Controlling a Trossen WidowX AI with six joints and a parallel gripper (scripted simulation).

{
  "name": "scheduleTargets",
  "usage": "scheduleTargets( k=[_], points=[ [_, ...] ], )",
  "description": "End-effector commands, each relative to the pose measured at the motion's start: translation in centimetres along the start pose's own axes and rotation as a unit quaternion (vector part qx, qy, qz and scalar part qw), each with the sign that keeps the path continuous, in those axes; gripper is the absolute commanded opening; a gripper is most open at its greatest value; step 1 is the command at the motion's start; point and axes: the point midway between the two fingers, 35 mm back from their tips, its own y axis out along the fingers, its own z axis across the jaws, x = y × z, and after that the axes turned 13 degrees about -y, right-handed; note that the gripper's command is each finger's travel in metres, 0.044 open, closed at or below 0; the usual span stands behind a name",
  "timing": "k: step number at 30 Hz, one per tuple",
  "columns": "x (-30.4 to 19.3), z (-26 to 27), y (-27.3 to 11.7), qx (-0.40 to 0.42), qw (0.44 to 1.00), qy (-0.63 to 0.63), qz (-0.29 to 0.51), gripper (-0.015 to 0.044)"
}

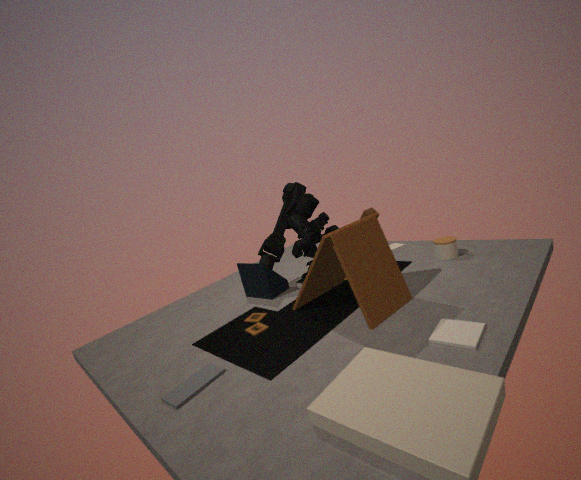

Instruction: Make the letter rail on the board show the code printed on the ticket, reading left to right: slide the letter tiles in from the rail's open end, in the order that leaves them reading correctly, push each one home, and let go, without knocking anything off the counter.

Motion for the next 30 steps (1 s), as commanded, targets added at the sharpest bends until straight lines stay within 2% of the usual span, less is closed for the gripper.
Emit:
scheduleTargets(
  k=[1,30],
  points=[
    [0.1,0.4,0.0,-0.002,1.0,0.001,0.0,0.0],
    [0.7,2.6,0.0,-0.001,1.0,0.001,0.0,0.0]
  ],
)
